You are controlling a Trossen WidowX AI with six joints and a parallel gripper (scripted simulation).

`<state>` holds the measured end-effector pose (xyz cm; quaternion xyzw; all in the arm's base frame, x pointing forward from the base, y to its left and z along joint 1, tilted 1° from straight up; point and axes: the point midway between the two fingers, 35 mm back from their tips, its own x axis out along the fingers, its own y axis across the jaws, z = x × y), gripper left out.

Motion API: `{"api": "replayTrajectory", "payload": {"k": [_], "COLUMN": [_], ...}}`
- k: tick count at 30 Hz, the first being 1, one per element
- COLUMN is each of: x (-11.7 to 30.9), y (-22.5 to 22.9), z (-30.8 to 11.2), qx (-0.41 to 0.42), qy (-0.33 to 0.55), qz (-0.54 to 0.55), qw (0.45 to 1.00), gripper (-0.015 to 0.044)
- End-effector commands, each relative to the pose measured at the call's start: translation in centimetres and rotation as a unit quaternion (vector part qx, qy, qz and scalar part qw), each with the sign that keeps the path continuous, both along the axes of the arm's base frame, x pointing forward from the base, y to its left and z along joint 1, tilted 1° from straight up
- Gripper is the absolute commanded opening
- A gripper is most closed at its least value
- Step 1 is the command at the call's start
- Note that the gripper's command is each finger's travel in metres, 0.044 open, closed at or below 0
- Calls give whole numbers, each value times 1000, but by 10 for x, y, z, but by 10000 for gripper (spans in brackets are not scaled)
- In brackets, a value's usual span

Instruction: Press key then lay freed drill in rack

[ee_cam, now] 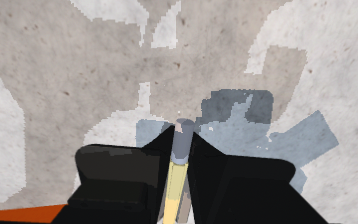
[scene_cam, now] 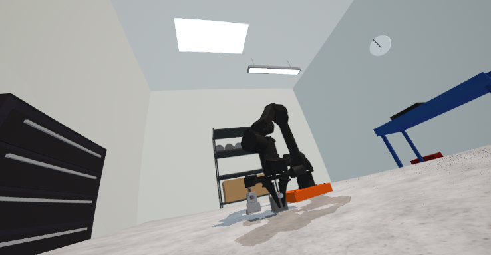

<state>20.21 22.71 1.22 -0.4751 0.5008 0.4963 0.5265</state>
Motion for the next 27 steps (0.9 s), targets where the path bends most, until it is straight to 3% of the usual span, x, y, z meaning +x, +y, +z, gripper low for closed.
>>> {"api": "replayTrajectory", "payload": {"k": [1,19,27], "x": [0,-1,0], "y": [-5,-5,0], "z": [-6,-6,0], "qx": [-9,-9,0], "qy": [3,3,0], "qz": [-1,-1,0], "qw": [1000,1000,1000], "gripper": [0,0,210]}}
